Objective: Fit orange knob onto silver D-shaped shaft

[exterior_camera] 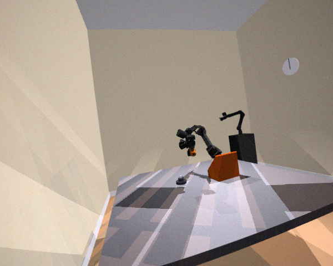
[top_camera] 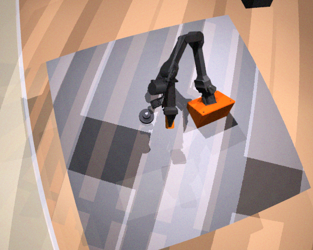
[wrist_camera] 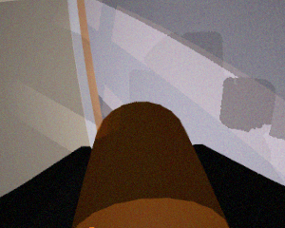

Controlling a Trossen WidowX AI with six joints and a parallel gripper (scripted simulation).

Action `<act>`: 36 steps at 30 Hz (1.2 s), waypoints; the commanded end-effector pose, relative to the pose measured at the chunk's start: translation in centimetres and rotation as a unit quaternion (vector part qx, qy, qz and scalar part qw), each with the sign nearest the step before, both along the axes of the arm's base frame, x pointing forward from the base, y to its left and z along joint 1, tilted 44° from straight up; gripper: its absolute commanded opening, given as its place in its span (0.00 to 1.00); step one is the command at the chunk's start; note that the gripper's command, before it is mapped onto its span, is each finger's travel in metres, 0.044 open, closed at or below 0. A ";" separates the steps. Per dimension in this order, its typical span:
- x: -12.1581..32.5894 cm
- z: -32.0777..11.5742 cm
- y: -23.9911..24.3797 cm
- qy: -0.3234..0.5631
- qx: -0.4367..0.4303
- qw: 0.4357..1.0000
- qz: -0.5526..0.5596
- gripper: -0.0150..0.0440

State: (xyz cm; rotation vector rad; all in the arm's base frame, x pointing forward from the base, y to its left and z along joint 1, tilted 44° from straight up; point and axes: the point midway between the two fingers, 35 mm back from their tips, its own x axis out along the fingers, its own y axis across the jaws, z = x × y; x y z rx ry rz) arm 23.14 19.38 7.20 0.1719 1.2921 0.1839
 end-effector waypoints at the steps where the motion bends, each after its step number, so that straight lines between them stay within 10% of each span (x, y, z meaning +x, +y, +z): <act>1: 0.0 0.1 -0.1 -0.001 0.024 1.000 0.008 0.25; 36: 0.0 -0.1 -0.4 0.000 0.040 0.999 0.010 0.25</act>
